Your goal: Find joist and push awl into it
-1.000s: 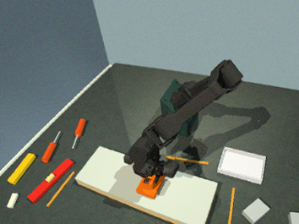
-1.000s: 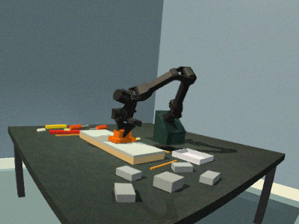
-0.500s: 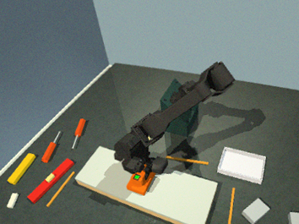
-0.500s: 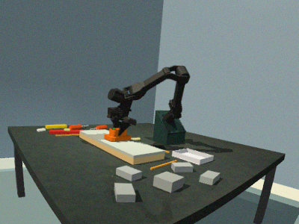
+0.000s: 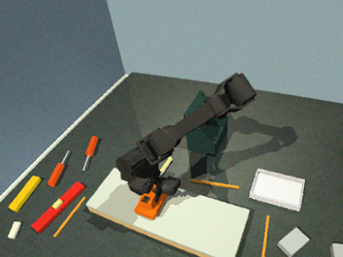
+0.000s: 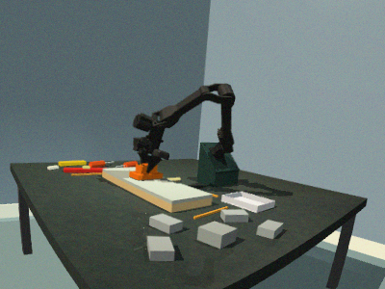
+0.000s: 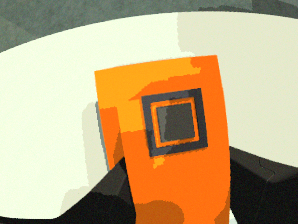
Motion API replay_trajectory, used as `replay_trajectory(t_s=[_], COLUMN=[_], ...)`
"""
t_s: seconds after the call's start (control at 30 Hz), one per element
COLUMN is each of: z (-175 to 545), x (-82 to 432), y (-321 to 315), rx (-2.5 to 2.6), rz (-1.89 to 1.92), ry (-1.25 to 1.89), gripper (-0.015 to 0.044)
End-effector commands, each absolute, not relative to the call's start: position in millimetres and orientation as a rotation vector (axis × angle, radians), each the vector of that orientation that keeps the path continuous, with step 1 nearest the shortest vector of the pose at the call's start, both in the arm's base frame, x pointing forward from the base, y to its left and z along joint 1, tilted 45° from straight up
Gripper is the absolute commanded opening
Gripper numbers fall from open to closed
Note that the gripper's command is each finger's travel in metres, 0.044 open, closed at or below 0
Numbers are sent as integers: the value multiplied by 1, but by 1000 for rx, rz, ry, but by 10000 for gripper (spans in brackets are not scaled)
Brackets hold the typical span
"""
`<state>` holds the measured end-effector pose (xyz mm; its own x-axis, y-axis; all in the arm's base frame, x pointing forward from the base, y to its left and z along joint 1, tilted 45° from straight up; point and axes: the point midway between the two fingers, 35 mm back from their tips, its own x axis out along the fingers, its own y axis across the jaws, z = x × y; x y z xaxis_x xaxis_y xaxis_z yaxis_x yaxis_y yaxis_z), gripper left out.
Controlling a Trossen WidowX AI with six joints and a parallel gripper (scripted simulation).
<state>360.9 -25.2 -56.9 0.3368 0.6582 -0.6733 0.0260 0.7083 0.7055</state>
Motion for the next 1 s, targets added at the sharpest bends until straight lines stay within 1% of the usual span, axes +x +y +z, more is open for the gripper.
replay_trajectory(t_s=[0.0, 0.97], z=[-66, -120], x=[360, 358], y=[-34, -90], rx=[696, 691], rz=[455, 453], ry=[1173, 1172], gripper=[0, 0])
